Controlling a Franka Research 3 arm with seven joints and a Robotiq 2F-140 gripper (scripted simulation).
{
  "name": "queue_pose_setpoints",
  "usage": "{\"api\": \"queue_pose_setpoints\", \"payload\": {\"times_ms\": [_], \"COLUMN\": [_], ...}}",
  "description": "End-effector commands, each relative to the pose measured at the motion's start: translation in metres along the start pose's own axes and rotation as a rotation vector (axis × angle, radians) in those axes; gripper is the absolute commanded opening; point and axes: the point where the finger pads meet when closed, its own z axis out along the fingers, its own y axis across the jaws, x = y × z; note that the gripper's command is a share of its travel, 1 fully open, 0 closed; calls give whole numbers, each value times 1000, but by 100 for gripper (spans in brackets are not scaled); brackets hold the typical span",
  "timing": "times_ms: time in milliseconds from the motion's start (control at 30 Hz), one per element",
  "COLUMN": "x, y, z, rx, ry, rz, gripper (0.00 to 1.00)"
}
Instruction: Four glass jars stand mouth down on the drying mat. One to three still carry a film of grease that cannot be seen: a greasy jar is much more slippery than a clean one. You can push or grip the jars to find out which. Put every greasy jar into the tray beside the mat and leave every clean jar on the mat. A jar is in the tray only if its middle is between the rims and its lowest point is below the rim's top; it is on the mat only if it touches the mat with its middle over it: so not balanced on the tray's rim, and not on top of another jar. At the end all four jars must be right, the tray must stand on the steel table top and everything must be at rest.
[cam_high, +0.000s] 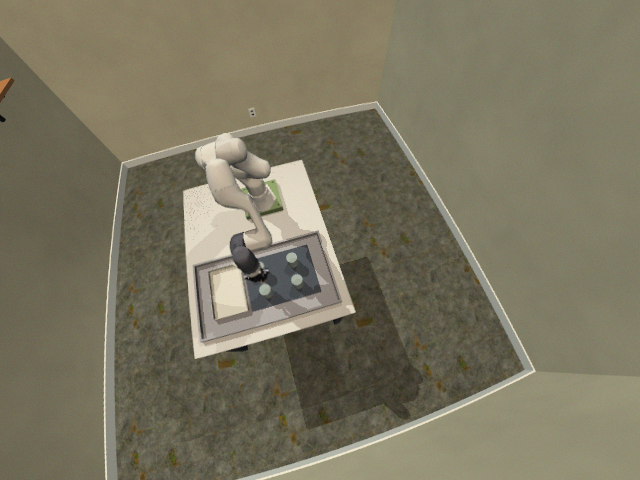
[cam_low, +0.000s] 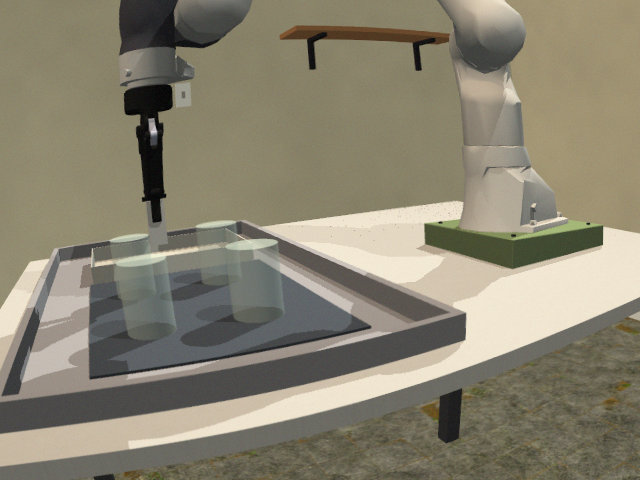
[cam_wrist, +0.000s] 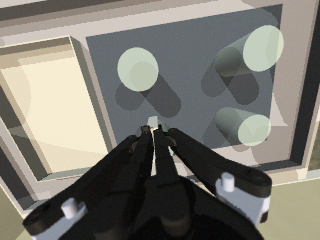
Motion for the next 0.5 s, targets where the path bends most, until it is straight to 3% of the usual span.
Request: {"api": "queue_pose_setpoints", "payload": {"times_ms": [0,467], "x": [0,-2], "y": [-1,-1], "z": [1,1], "rx": [3,3], "ry": [3,3], "rz": [2,2], "gripper": [0,0]}}
